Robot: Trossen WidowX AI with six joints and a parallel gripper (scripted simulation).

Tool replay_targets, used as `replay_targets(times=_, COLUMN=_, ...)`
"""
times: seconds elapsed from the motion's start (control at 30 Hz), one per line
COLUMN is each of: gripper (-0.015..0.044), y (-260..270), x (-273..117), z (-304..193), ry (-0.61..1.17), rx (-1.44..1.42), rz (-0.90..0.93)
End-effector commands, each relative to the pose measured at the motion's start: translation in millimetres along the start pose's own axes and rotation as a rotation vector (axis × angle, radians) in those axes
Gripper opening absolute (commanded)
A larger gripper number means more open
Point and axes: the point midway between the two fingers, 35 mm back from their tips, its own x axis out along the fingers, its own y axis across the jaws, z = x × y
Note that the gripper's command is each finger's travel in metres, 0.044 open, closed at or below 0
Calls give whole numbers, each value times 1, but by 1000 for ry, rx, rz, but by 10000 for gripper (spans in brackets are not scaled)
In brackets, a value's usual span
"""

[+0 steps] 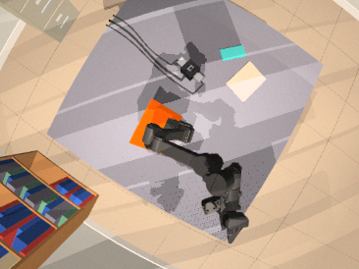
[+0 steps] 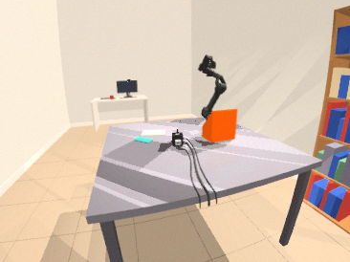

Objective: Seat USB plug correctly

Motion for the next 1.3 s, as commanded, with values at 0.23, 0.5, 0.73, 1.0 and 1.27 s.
replay_targets(times=0.23, gripper=440, y=-78, x=18, z=-120, ry=301, rx=-293, rz=-126)
replay_targets(times=0.5, gripper=440, y=-182, x=-36, z=-244, ry=770, rx=-708, rz=-212)
replay_targets(times=0.73, gripper=440, y=-237, x=-118, z=-303, ry=1155, rx=-911, rz=-163)
replay_targets(times=1.0, gripper=440, y=-303, x=-273, z=-332, ry=1689, rx=-1261, rz=50)
replay_targets(times=1.27, gripper=440, y=-343, x=-423, z=-287, ry=2161, rx=-1581, rz=478)
